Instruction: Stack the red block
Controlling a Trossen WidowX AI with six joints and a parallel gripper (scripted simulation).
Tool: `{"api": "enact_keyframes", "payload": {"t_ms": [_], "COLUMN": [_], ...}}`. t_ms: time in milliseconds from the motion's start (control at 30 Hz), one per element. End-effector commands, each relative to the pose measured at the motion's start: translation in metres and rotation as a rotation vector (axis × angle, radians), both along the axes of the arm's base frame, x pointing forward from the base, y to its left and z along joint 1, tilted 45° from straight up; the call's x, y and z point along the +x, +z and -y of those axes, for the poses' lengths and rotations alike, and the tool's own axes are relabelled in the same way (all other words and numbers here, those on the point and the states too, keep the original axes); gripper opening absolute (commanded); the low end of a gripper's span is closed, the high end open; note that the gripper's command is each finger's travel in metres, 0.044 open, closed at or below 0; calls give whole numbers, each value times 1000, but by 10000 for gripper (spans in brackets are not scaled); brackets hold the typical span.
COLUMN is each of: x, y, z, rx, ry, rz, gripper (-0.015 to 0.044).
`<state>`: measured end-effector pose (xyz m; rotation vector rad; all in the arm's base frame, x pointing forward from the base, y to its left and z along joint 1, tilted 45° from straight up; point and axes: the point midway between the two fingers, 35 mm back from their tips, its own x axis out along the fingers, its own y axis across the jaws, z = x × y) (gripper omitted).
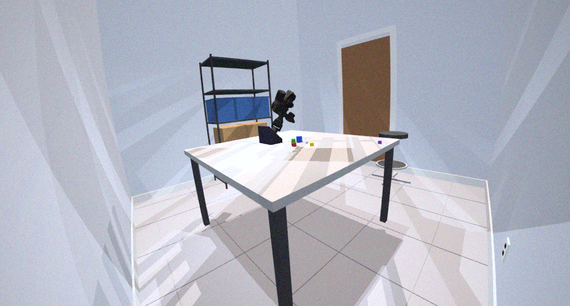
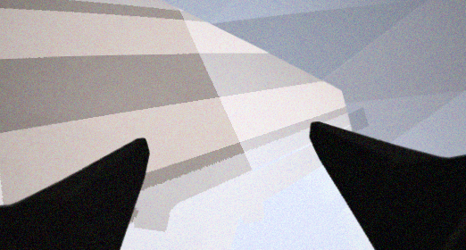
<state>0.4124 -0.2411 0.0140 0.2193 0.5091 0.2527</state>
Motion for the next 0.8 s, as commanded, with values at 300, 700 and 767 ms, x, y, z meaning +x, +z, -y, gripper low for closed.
{"api": "enact_keyframes", "payload": {"t_ms": [300,700,767], "x": [-35,-105,-115], "y": [-12,8,13], "z": [-97,-183,-193], "rx": [325,523,542], "ry": [24,56,60], "rz": [-488,-1028,-1114], "gripper": [440,440,440]}}
